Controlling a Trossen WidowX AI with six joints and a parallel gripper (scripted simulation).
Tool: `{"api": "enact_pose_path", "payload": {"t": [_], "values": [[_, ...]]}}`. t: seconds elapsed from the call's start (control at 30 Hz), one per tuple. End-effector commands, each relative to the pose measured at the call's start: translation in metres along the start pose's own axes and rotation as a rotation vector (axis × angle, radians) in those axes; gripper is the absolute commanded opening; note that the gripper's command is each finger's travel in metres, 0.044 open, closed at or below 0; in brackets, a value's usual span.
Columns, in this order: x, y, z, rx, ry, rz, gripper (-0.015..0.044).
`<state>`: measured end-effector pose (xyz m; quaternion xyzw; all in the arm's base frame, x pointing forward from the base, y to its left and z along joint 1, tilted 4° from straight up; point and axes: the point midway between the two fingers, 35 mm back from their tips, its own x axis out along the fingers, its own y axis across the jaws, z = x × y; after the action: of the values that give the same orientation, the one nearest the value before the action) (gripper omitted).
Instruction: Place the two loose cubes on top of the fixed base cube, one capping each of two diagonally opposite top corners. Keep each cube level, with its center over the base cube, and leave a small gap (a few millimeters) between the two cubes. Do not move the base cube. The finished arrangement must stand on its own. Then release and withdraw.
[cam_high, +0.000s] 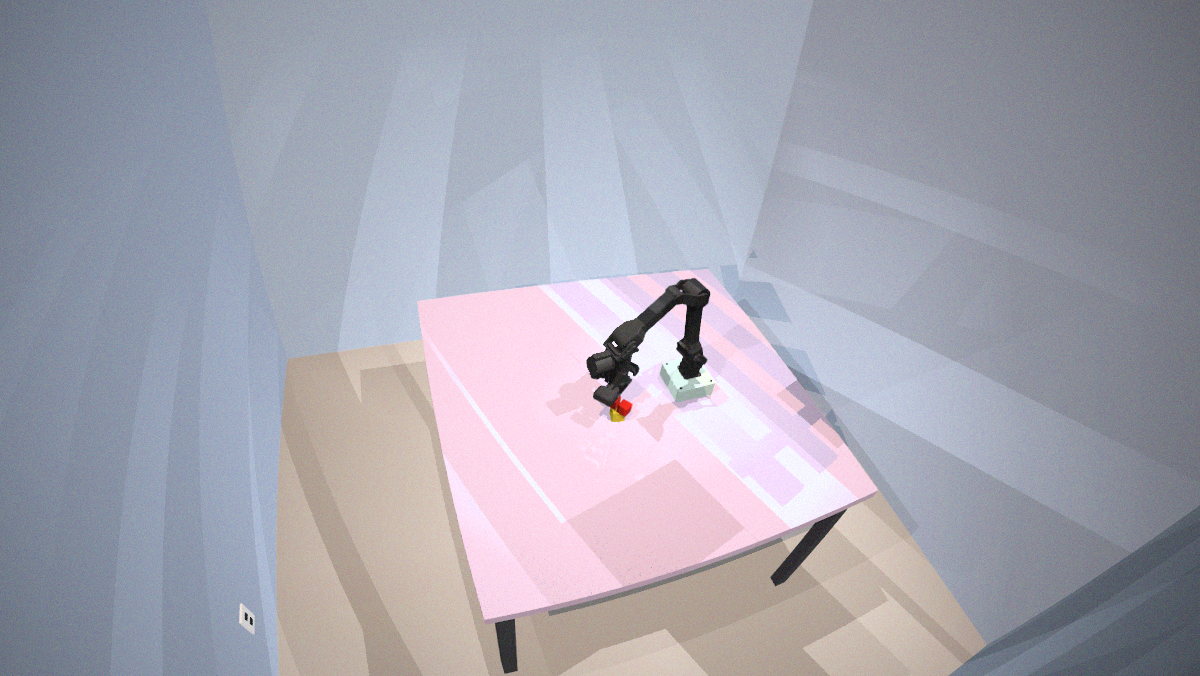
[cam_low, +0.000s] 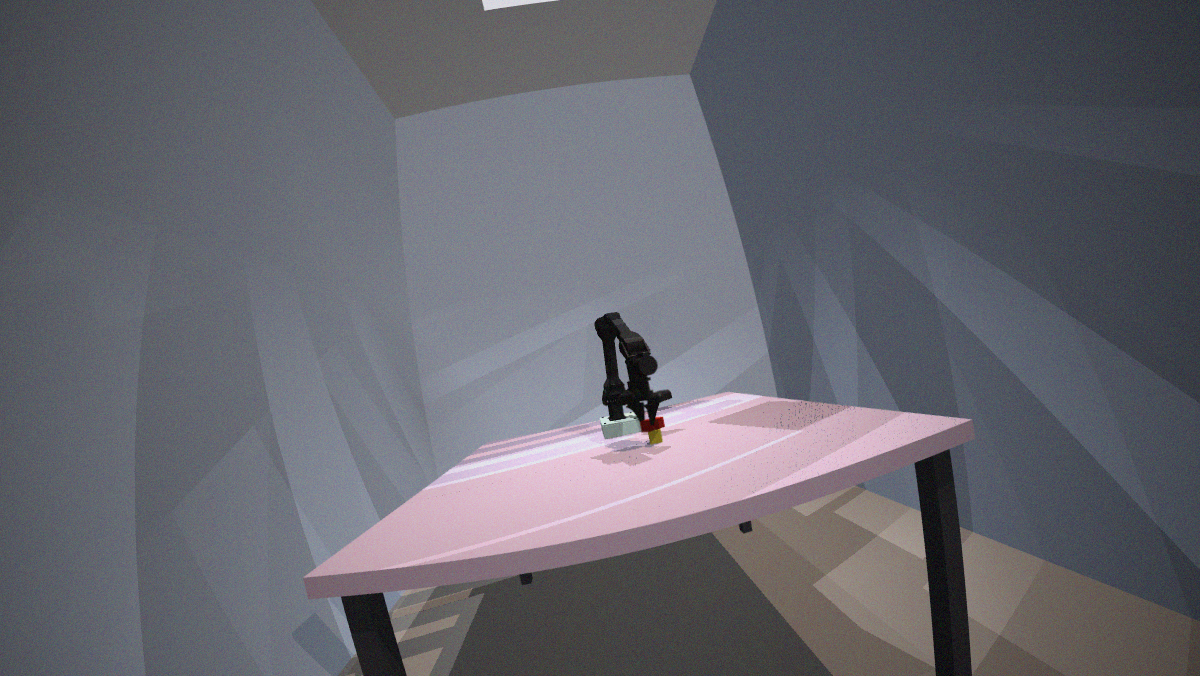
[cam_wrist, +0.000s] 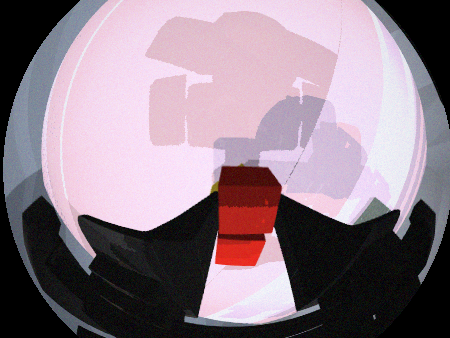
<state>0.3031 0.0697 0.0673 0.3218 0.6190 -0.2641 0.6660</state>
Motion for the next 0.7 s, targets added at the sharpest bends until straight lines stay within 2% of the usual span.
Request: {"api": "enact_pose_path", "payload": {"t": [0.0, 0.3, 0.43, 0.67], "values": [[0.0009, -0.0002, 0.0006, 0.003, -0.004, -0.002, 0.0105], [0.0009, -0.0002, 0.0006, 0.003, -0.004, -0.002, 0.0105], [0.0009, -0.0002, 0.0006, 0.003, -0.004, -0.002, 0.0205], [-0.005, 0.0, 0.0002, 0.001, -0.001, -0.001, 0.0205]]}}
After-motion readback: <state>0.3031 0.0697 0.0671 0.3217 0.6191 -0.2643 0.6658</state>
